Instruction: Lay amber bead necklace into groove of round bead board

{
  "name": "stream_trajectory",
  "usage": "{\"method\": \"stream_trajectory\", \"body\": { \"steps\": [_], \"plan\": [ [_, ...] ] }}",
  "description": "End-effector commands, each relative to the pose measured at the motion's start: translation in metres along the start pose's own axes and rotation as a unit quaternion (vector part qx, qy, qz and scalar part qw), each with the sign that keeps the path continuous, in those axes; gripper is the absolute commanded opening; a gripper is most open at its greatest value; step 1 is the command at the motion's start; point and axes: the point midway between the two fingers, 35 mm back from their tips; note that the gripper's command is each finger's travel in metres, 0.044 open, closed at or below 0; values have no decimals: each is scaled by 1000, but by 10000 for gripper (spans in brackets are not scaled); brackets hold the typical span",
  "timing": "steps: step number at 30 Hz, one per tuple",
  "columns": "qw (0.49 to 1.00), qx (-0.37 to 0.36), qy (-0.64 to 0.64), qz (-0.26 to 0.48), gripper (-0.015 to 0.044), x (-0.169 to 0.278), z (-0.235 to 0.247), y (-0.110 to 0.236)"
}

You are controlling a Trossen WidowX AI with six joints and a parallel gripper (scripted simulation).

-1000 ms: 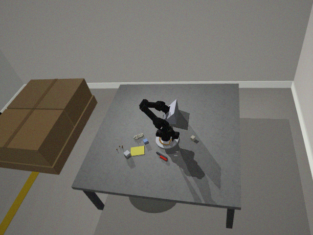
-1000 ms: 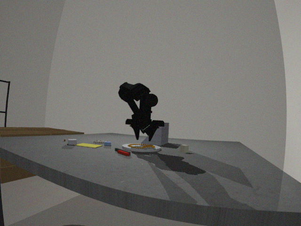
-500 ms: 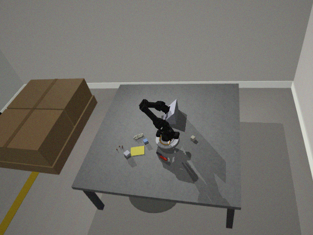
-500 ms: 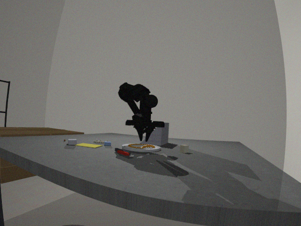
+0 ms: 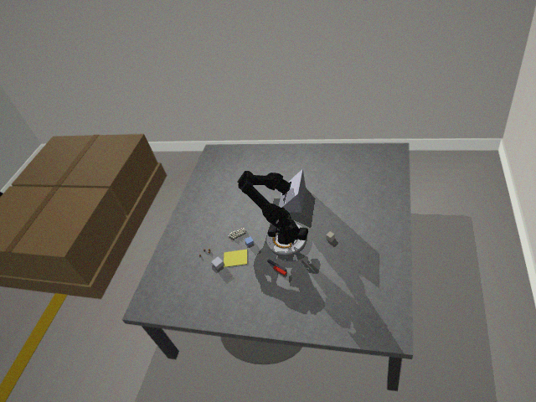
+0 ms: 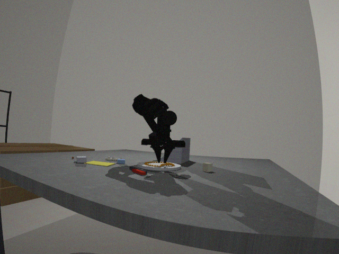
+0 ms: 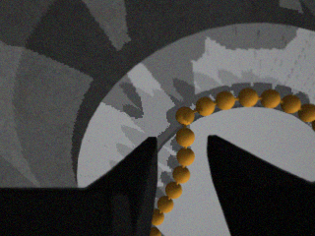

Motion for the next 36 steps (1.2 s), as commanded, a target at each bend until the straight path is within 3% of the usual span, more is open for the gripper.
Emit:
{"method": "stream_trajectory", "body": {
  "steps": [1, 10, 15, 36],
  "plan": [
    [1000, 3, 3, 3, 120, 1, -2, -10],
    [1000, 4, 3, 3, 120, 2, -2, -14],
    [1000, 1, 1, 3, 0, 1, -1, -11],
    [1000, 1, 1, 3, 0, 1, -1, -11]
  ]
}}
Point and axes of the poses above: the point midway between the two fingers, 35 mm back from their tips, its own y axis back along the fingers, its own z axis across the jaws, x = y × z, and after that the axes turned 10 degrees about y, right-handed
